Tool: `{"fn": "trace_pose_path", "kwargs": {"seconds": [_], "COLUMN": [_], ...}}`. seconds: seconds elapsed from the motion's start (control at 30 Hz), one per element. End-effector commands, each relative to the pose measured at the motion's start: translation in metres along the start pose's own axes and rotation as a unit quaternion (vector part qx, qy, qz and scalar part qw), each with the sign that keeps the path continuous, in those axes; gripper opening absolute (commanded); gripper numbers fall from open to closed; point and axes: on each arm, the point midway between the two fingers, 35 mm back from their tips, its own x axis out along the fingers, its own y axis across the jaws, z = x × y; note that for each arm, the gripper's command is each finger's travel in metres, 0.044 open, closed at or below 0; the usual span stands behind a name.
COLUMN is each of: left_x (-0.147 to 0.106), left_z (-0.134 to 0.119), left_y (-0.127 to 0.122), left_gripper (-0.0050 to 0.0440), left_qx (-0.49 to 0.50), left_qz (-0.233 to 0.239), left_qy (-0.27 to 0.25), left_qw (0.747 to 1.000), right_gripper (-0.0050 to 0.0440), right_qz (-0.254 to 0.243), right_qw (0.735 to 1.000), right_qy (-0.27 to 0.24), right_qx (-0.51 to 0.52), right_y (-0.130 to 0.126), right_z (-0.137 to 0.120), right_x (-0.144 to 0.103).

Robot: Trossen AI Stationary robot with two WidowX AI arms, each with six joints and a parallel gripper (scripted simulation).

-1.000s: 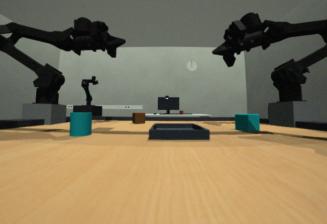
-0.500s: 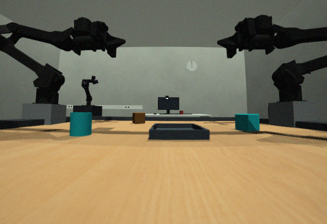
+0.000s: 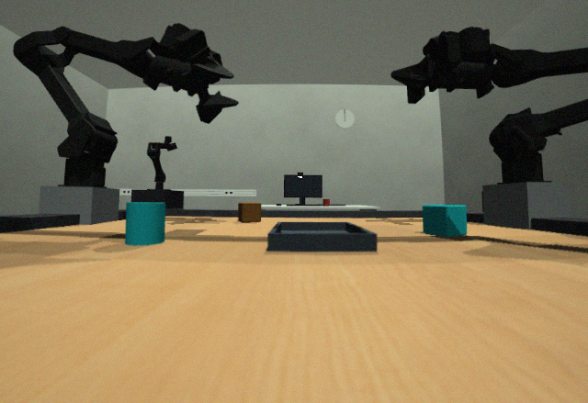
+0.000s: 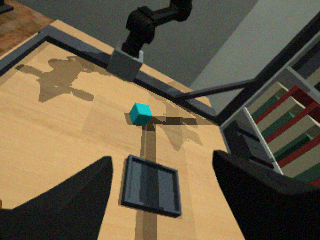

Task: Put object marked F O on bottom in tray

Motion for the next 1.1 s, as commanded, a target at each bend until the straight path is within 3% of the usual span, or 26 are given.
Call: {"fn": "trace_pose_path", "kwargs": {"seconds": [0.0,0.07,0.27,0.47,0.53,0.77,1.03,1.07], "left_x": [0.017,0.031,0.053,0.069,0.069,0.077,0.074,0.074], "left_z": [-0.003,-0.021,-0.058,-0.101,-0.101,-0.163,-0.218,-0.218], "left_y": [-0.011,-0.018,-0.031,-0.044,-0.044,-0.059,-0.068,-0.068], "left_gripper": [0.0360,0.0400,0.0400,0.0400,0.0400,0.0400,0.0400,0.0400], "left_qx": [-0.096,-0.141,-0.249,-0.330,-0.330,-0.400,-0.435,-0.435], "left_qz": [0.019,0.041,0.109,0.200,0.200,0.348,0.485,0.485], "left_qy": [0.055,0.105,0.191,0.251,0.251,0.281,0.244,0.244], "left_qw": [0.994,0.984,0.943,0.888,0.888,0.800,0.719,0.719], "right_gripper": [-0.0050,-0.0050,-0.0050,-0.0050,-0.0050,-0.0050,-0.0050,-0.0050], "right_qz": [0.001,0.001,0.001,0.001,0.001,0.001,0.001,0.001], "right_qw": [1.000,1.000,1.000,1.000,1.000,1.000,1.000,1.000], "right_qy": [-0.004,-0.004,-0.004,-0.004,-0.004,-0.004,-0.004,-0.004], "right_qx": [-0.003,-0.003,-0.003,-0.003,-0.003,-0.003,-0.003,-0.003], "right_y": [0.000,0.000,0.000,0.000,0.000,0.000,0.000,0.000], "right_z": [0.003,0.003,0.003,0.003,0.003,0.003,0.003,0.003], "right_x": [0.000,0.000,0.000,0.000,0.000,0.000,0.000,0.000]}}
